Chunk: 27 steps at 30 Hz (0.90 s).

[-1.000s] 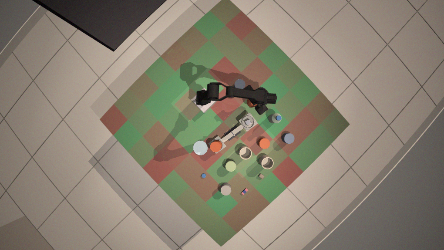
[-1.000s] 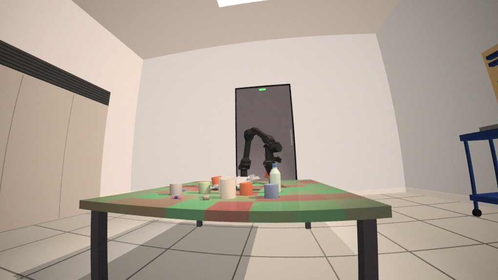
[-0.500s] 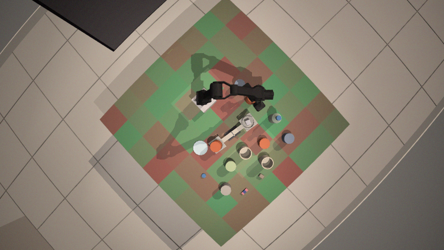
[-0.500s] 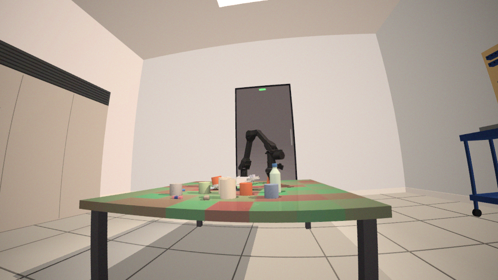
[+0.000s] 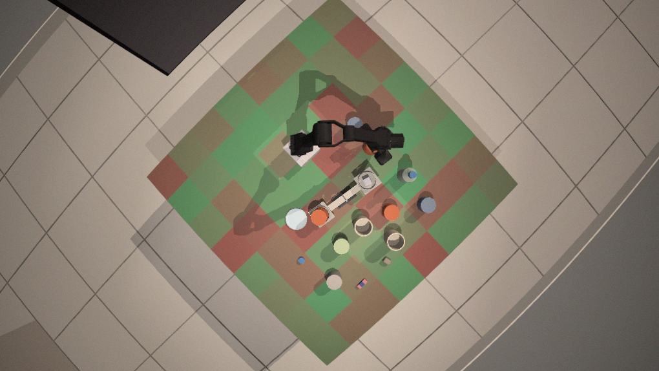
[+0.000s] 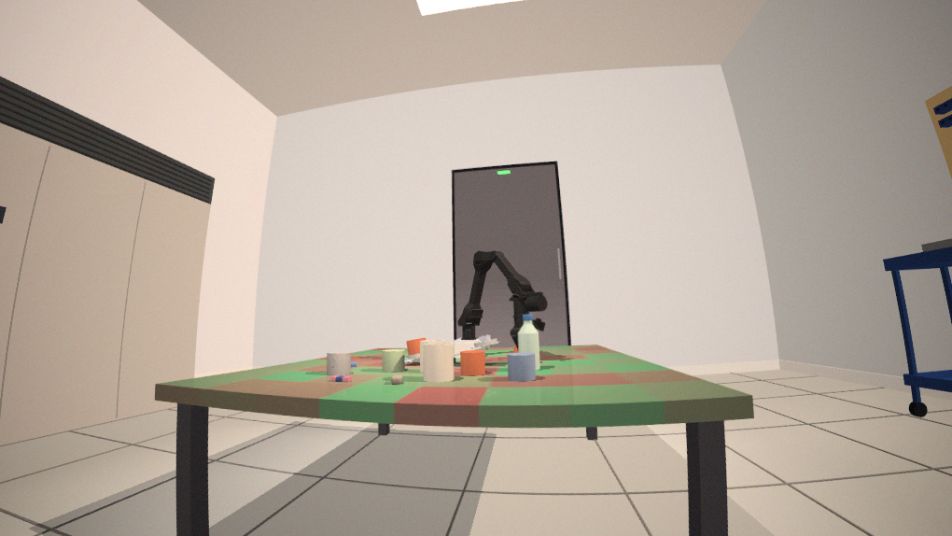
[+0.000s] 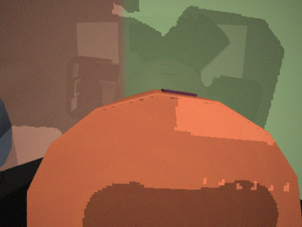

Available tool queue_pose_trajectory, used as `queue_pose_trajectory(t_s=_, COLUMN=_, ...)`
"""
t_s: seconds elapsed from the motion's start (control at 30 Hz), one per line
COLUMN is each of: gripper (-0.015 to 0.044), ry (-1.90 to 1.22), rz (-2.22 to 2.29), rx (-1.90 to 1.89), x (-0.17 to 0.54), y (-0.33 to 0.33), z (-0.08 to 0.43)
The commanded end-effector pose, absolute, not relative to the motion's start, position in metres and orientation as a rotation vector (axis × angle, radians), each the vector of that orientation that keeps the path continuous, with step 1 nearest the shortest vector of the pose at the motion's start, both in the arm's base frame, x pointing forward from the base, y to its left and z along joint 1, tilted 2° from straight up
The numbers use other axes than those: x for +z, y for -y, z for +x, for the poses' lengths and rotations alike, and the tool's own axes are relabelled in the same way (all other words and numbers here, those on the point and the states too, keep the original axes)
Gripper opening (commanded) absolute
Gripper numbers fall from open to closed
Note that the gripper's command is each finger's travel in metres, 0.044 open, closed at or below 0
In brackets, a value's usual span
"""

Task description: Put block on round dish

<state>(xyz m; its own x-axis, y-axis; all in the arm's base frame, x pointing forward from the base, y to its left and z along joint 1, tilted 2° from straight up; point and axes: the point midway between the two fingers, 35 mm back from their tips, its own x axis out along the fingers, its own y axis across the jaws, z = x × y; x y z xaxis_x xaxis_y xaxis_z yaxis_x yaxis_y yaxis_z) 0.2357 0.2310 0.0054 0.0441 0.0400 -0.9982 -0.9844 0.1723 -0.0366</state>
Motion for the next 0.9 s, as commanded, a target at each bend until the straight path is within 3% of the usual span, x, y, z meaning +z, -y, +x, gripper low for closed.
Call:
queue_pose_trajectory(t_s=0.0, gripper=0.0053, ry=-1.224, rz=-1.069, rx=1.073, x=0.005, y=-0.231, z=0.236)
queue_pose_trajectory(t_s=0.5, gripper=0.044, ry=-1.224, rz=-1.069, rx=1.072, x=0.017, y=-0.231, z=0.236)
queue_pose_trajectory(t_s=0.6, gripper=0.044, ry=-1.222, rz=-1.069, rx=1.067, x=0.056, y=-0.229, z=0.234)
queue_pose_trajectory(t_s=0.77, gripper=0.044, ry=-1.221, rz=-1.069, rx=1.067, x=0.059, y=-0.229, z=0.234)
queue_pose_trajectory(t_s=0.87, gripper=0.0361, ry=-1.204, rz=-1.047, rx=1.034, x=0.063, y=-0.223, z=0.243)
